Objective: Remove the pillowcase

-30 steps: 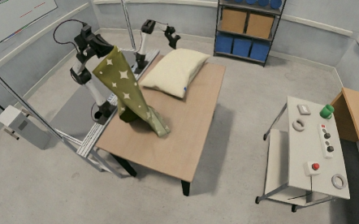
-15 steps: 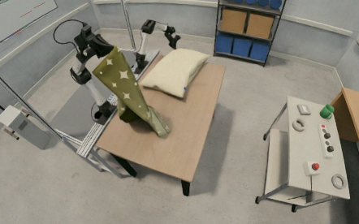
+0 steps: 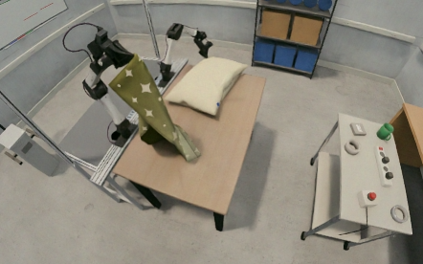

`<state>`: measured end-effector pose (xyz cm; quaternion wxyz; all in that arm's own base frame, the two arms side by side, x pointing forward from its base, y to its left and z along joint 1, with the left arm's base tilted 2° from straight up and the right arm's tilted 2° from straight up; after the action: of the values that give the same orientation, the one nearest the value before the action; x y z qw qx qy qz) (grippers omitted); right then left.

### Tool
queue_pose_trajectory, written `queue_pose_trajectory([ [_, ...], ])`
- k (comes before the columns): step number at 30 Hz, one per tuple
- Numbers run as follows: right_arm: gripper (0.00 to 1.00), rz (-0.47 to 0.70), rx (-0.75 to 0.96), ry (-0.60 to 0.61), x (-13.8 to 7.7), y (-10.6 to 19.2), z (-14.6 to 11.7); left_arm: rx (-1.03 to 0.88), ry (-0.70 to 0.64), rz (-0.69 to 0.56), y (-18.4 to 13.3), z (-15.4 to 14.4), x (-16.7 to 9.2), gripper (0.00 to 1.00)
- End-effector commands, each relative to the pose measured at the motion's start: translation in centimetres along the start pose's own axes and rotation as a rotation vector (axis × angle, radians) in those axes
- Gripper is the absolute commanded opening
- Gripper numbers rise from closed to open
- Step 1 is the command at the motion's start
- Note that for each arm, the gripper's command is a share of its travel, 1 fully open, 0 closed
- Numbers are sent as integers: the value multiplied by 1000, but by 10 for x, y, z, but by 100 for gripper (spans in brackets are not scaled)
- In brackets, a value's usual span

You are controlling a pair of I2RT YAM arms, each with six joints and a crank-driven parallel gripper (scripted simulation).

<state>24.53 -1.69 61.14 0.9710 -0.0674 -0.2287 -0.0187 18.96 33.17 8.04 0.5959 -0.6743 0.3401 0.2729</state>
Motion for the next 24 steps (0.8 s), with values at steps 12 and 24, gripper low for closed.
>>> queue_pose_trajectory([
  [12, 1, -18, -14, -69, -6, -3, 22, 25, -4, 7, 4, 3, 11, 5],
  [24, 1, -18, -14, -69, -6, -3, 22, 25, -4, 7, 4, 3, 11, 6],
])
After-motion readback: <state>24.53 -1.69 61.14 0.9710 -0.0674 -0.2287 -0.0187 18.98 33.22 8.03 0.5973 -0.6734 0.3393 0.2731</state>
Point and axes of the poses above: on each arm, the point where the finger pads meet when closed, its own x axis out along the fingers, its own y axis across the jaws, z = x × y, the point moved 7 cm from there along -x, back along the fingers, and after that the axes turned 10 degrees about -x, right-handed, at the moved point
